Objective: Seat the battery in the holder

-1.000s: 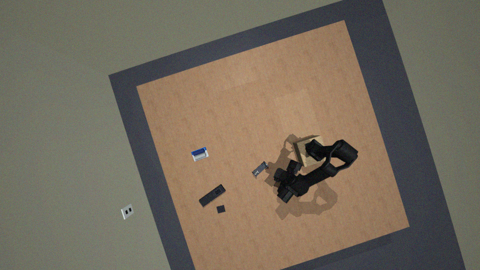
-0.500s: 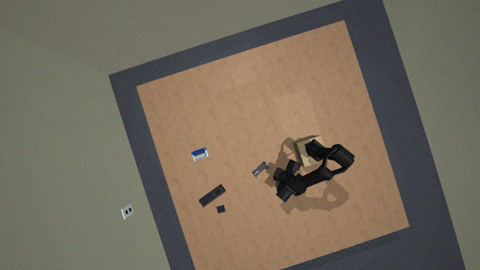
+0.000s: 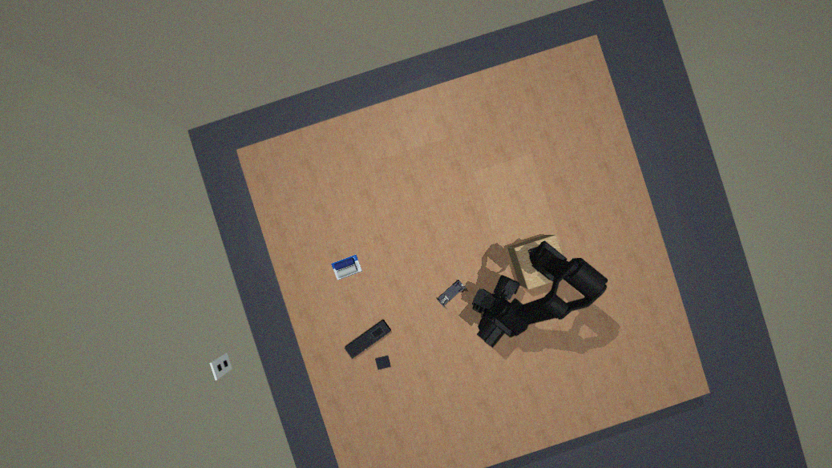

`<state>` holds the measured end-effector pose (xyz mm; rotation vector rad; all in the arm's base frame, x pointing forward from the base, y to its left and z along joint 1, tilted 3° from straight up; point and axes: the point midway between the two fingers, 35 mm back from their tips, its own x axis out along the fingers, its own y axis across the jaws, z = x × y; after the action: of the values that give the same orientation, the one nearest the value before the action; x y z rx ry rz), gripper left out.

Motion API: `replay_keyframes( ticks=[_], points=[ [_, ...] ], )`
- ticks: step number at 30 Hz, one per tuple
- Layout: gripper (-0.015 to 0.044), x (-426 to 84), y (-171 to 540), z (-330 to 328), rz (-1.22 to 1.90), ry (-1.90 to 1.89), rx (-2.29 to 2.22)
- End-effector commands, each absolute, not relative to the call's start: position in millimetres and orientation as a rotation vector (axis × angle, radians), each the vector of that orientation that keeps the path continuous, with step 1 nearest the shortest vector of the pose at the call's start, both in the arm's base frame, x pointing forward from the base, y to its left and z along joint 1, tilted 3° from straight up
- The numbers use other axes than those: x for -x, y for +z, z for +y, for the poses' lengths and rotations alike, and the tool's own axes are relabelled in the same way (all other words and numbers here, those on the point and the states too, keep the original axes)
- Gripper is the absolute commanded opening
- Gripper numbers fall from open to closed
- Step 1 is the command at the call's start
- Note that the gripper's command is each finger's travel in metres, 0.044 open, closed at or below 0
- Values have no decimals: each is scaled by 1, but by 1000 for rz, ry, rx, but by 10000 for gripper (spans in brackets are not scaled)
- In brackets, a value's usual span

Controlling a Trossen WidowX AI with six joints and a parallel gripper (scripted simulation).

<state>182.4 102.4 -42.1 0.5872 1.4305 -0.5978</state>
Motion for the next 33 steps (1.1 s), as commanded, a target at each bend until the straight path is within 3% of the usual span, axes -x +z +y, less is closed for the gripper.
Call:
replay_keyframes(
  ticks=[1, 3, 8, 12, 33],
  points=[
    [235, -181, -49, 101, 1430, -599, -581],
    [235, -181, -50, 101, 1431, -599, -581],
    [104, -181, -50, 101, 1431, -599, -581],
    [77, -181, -50, 101, 1431, -599, -581],
    [73, -194, 6, 99, 1454, -505, -487]
  ],
)
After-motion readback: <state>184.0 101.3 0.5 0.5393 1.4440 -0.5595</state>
